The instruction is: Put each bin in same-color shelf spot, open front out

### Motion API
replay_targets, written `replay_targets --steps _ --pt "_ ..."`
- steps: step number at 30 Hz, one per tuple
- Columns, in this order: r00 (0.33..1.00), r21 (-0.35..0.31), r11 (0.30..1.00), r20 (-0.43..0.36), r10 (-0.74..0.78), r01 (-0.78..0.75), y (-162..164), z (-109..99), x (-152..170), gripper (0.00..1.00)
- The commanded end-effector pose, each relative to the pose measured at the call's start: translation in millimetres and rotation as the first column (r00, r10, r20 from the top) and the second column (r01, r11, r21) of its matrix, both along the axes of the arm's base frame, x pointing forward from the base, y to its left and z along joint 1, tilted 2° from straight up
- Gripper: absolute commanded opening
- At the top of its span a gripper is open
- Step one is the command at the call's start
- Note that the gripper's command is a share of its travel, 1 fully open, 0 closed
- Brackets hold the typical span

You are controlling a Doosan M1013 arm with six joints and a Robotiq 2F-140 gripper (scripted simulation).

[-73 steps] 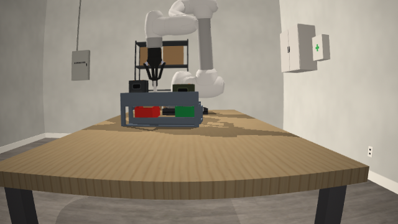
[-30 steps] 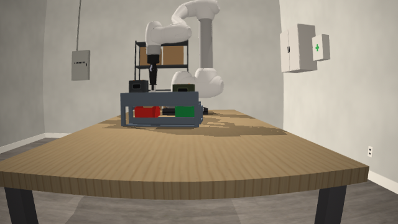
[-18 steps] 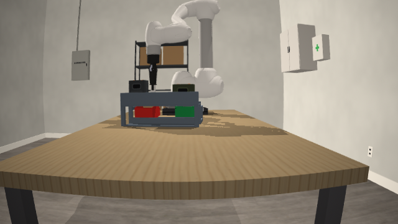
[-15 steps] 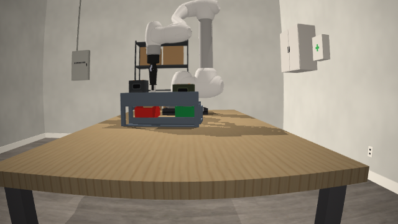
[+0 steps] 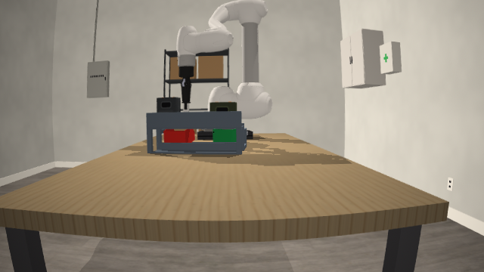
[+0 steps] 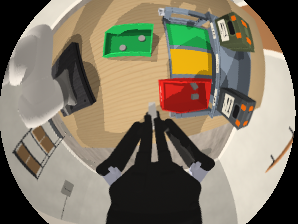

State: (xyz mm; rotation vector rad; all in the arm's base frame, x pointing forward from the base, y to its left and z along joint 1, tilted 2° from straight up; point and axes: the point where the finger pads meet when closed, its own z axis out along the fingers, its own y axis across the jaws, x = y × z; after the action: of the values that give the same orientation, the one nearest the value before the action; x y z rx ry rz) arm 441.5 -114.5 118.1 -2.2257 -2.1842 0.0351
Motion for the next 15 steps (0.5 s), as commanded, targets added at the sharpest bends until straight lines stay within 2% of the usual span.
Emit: replay_targets --steps 1,15 --pt "1.0 0.0 1.0 0.0 0.0 0.0 0.0 0.0 0.0 0.1" --pt "1.0 0.001 1.0 -0.001 0.0 0.0 0.0 -4.5 -0.2 0.1"
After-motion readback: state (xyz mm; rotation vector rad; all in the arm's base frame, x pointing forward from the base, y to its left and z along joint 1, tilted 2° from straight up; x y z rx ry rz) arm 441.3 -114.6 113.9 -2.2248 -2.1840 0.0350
